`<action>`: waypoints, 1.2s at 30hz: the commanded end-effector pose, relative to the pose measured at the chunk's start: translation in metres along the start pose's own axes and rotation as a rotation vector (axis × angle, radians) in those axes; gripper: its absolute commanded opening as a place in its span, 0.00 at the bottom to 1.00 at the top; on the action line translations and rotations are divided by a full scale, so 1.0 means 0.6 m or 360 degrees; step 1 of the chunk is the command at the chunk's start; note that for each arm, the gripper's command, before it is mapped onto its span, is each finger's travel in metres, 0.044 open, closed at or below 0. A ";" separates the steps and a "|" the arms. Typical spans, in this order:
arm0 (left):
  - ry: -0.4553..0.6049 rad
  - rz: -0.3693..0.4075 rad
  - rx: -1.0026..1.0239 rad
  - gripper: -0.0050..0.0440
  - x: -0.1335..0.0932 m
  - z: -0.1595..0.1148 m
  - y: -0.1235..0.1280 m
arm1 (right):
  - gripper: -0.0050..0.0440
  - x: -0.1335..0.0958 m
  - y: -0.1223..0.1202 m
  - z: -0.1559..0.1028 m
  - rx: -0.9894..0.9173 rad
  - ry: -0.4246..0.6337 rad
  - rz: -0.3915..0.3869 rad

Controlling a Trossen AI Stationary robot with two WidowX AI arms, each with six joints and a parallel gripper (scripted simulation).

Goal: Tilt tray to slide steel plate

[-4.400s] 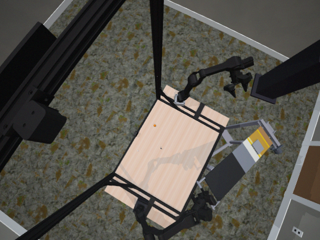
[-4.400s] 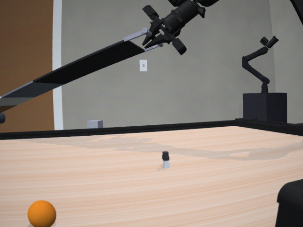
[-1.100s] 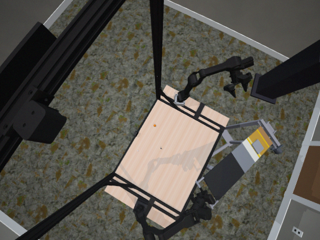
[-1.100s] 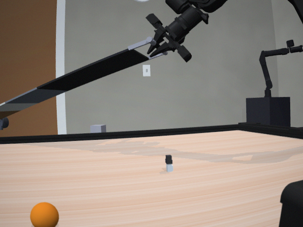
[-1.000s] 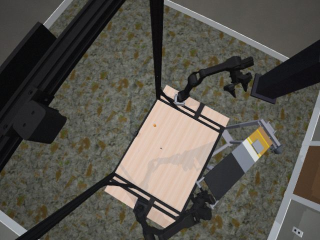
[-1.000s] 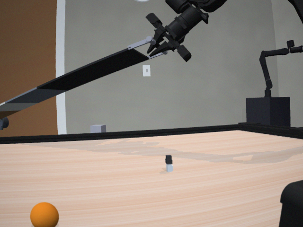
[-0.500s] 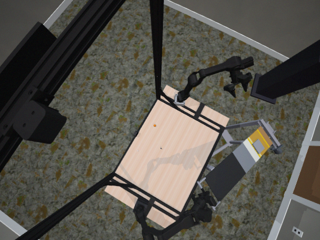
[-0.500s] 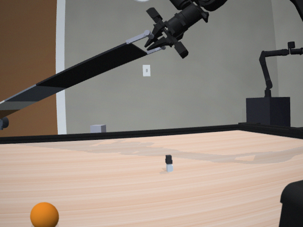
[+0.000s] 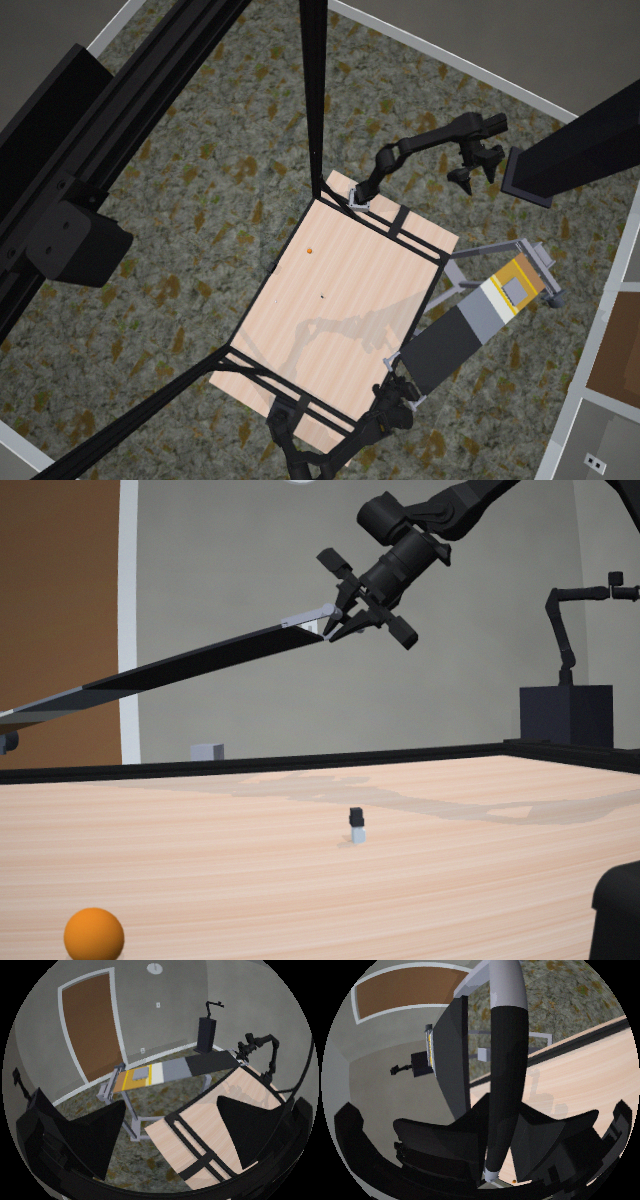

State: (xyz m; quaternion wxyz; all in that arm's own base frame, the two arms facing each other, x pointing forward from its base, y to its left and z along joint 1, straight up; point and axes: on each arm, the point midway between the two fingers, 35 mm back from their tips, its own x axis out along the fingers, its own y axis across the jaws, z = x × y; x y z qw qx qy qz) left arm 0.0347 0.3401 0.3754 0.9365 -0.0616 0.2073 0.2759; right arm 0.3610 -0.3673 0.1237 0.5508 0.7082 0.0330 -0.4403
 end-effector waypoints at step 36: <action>-0.0001 0.0000 0.0002 1.00 0.000 0.000 0.000 | 0.10 -0.061 0.100 0.003 -0.0003 -0.0010 0.0076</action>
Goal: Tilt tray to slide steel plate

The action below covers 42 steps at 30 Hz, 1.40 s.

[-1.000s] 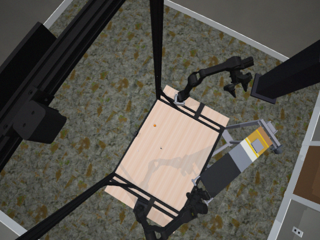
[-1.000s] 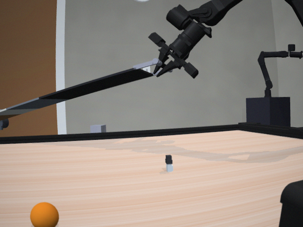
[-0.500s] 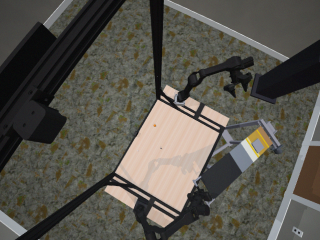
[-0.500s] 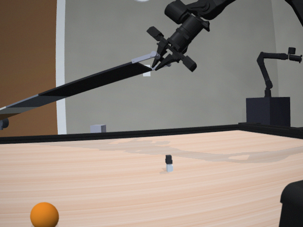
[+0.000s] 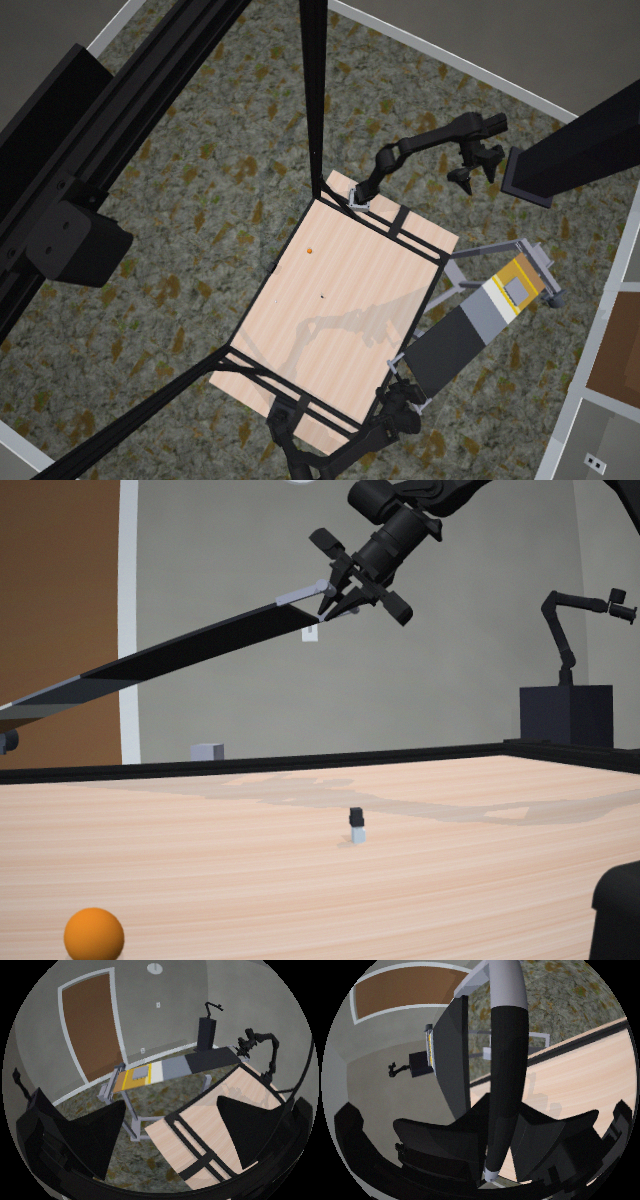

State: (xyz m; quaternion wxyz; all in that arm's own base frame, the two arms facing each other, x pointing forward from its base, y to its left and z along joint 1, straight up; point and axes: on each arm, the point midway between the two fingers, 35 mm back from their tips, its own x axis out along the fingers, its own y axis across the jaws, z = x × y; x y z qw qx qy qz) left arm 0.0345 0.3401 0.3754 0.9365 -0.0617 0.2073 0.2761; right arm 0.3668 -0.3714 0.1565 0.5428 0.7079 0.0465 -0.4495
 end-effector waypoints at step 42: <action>-0.0001 -0.0001 0.0002 1.00 0.000 0.000 0.000 | 0.10 -0.057 0.093 0.003 -0.0003 -0.0013 0.0262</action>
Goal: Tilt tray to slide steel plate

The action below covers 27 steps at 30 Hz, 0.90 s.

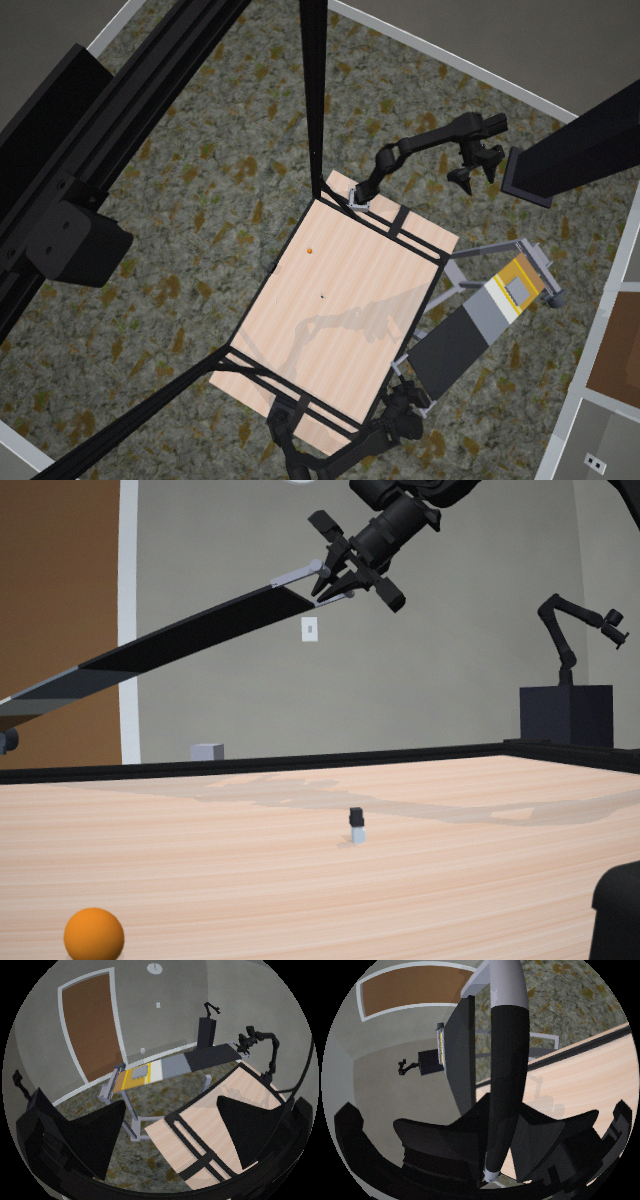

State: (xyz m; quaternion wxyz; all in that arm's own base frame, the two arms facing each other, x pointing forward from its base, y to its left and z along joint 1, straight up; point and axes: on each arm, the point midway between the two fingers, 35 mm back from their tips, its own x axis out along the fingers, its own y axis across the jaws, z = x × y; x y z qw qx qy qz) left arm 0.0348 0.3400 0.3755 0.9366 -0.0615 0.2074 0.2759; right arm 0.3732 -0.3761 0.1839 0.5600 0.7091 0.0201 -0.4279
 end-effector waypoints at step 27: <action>-0.0001 0.0000 0.0001 1.00 0.000 0.000 0.000 | 0.10 -0.037 0.069 0.003 -0.0002 -0.0015 0.0250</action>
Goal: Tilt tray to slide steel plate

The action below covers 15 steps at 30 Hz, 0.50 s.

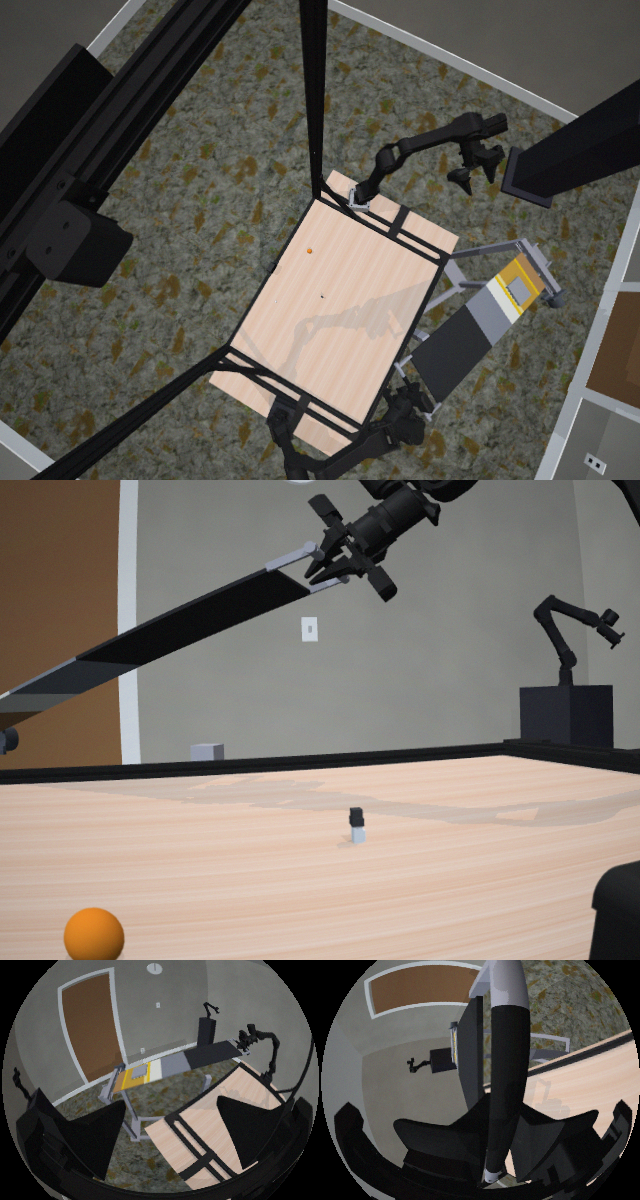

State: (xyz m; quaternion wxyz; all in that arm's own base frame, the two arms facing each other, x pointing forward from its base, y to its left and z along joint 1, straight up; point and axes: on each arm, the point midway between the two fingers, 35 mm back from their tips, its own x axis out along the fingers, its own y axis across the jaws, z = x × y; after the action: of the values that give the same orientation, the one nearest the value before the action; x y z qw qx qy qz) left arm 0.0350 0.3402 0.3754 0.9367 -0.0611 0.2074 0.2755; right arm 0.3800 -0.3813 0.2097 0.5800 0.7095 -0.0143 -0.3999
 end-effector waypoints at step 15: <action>0.0000 0.0001 0.0000 1.00 -0.001 0.000 0.000 | 0.10 0.009 -0.061 0.003 -0.0003 -0.0016 0.0021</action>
State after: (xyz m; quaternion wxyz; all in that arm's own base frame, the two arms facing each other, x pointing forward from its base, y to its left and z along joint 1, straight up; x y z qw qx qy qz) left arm 0.0349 0.3402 0.3755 0.9366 -0.0610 0.2074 0.2757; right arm 0.3782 -0.3801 0.2017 0.5899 0.7079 -0.0305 -0.3872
